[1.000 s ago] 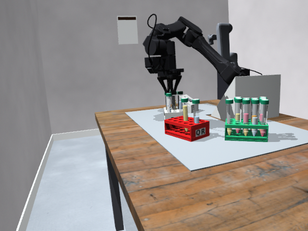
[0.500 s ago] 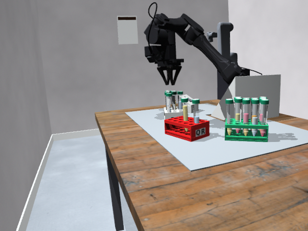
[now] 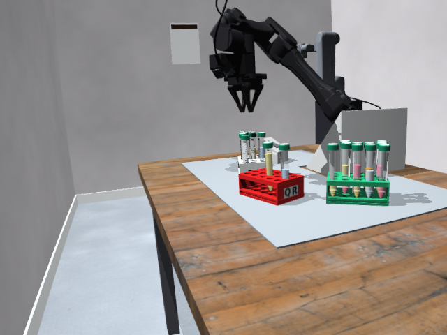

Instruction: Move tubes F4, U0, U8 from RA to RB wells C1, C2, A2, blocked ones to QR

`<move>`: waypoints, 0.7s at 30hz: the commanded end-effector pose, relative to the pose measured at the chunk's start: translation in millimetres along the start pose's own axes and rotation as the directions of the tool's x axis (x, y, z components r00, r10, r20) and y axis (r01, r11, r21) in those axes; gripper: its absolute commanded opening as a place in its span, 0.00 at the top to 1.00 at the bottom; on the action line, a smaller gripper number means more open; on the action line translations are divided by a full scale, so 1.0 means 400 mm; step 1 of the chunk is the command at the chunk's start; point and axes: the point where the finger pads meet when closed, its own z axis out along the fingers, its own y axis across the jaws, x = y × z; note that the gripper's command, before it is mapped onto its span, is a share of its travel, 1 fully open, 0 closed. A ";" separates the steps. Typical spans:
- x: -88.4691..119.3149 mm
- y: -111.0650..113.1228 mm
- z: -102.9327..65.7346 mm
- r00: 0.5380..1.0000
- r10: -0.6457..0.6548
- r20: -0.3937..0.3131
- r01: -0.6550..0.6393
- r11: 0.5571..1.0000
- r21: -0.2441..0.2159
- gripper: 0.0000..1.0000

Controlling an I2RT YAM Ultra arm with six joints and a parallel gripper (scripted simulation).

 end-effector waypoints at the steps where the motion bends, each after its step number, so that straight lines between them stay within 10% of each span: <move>1: 0.004 -0.006 -0.050 0.999 0.014 0.038 -0.014 1.000 -0.008 0.70; 21: -0.013 -0.003 -0.033 1.000 -0.016 0.016 0.016 1.000 0.009 0.70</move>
